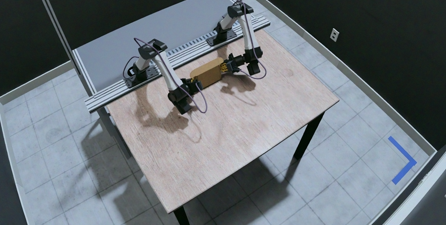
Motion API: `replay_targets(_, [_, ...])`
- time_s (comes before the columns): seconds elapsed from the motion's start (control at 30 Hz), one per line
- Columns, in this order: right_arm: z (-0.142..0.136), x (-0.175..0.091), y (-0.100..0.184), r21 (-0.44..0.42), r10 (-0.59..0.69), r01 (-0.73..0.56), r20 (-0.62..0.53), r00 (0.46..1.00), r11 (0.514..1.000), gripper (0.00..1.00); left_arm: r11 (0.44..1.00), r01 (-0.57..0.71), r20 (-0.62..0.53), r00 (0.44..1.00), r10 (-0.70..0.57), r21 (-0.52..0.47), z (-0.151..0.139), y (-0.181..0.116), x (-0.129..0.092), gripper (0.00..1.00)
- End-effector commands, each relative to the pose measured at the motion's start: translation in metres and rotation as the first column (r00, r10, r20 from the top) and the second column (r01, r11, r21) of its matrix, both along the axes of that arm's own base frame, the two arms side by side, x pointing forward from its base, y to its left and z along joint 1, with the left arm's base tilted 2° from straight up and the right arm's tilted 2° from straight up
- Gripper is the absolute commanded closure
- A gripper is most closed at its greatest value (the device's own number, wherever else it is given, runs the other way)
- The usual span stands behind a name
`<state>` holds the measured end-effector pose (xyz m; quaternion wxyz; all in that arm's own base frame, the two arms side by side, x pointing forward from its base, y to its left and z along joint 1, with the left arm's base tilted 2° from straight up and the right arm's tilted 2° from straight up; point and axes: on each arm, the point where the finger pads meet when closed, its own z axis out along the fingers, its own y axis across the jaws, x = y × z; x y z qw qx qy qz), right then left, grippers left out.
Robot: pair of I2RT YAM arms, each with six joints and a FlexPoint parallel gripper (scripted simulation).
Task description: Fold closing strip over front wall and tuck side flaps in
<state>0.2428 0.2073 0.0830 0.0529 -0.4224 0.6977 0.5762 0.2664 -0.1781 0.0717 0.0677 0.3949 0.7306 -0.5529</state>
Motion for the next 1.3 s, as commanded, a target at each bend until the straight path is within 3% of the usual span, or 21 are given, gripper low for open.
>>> replay_targets(0.0, [-0.011, -0.003, 0.007, 0.030, -0.014, 0.015, -0.027, 1.000, 0.999, 1.00, 0.999, -0.009, -0.014, 1.000, 0.009, -0.039, -0.010, -0.006, -0.002, 1.00])
replay_targets(1.27, [-0.009, 0.013, 0.009, 0.043, -0.010, 0.009, 0.015, 1.000, 0.999, 1.00, 0.999, -0.004, 0.012, 1.000, 0.004, -0.041, -0.009, -0.008, 0.013, 1.00])
